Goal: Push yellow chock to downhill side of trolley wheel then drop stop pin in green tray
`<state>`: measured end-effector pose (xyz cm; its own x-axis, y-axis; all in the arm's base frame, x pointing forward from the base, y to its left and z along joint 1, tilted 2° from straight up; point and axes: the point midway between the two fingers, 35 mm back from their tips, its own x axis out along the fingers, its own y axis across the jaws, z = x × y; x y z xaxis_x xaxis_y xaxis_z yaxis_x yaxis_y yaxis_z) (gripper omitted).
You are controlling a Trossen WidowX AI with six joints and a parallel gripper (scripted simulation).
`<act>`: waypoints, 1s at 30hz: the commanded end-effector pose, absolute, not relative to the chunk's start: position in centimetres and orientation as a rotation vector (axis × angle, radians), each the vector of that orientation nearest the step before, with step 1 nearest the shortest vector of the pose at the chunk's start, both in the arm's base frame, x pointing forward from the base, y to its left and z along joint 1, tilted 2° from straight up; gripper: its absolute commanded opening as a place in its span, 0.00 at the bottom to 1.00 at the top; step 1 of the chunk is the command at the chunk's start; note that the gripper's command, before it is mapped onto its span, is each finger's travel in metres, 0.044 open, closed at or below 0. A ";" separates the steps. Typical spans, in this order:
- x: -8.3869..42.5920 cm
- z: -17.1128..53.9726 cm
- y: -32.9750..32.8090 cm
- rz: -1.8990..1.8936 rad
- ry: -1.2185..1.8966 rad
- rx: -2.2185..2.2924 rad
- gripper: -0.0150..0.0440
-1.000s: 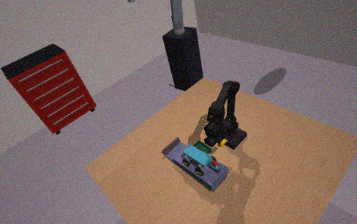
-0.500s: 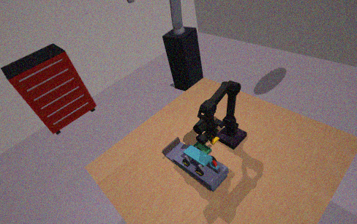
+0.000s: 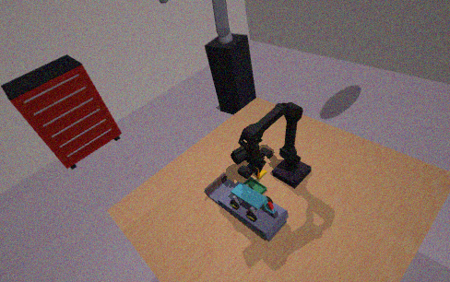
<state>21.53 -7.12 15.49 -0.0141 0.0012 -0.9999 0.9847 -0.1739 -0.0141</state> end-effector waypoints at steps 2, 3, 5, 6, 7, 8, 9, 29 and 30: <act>21.7 15.4 -9.1 -1.345 1.123 1.324 0.25; 21.7 15.3 -9.4 -1.346 1.123 1.323 0.25; 21.7 15.2 -10.2 -1.346 1.122 1.323 0.25; 21.7 15.2 -10.6 -1.346 1.122 1.323 0.25; 21.7 15.1 -11.0 -1.346 1.122 1.322 0.25; 21.7 15.1 -11.4 -1.346 1.121 1.322 0.25; 21.8 15.1 -11.7 -1.346 1.121 1.322 0.25; 22.3 14.8 -18.7 -1.382 1.094 1.354 0.25; 22.3 14.8 -18.7 -1.407 1.077 1.380 0.25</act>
<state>22.21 -18.36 14.57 -0.0121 -0.0077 -0.9999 0.9789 -0.2040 -0.0103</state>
